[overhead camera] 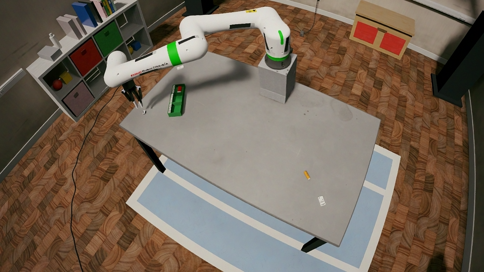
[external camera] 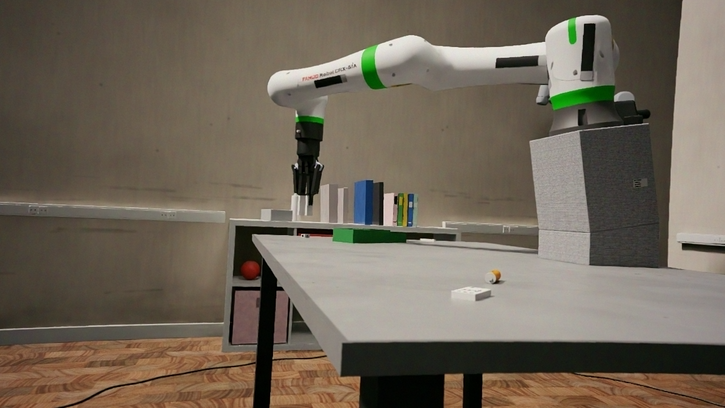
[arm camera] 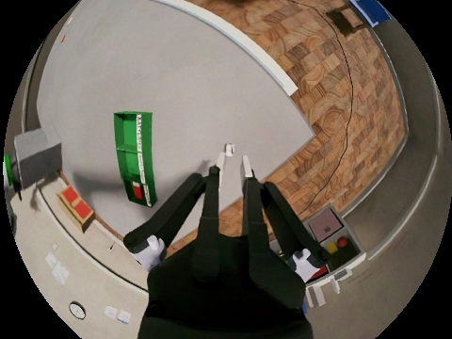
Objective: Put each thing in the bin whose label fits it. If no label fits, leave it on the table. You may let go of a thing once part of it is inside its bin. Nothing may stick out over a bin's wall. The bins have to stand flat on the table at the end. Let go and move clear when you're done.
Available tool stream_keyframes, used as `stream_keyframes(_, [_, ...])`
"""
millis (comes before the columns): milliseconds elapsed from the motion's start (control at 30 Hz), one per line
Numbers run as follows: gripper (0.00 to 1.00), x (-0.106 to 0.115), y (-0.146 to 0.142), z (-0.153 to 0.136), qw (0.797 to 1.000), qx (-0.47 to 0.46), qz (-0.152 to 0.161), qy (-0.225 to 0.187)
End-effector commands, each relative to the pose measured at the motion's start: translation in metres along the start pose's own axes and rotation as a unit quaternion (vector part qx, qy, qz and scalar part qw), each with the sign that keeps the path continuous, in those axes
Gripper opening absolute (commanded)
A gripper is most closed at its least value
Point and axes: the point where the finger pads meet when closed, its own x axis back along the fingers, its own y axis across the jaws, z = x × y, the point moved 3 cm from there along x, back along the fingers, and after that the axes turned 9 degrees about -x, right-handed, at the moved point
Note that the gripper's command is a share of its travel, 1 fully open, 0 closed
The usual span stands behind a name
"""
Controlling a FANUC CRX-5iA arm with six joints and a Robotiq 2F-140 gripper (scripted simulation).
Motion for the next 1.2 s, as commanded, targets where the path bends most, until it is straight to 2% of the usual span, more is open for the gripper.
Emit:
stream_keyframes(0, [0.26,0.0001,-0.0008,-0.0012,1.000,0.000,0.005,0.000])
stream_keyframes(1167, [0.26,0.0002,-0.0049,-0.0029,1.000,0.000,0.005,0.000])
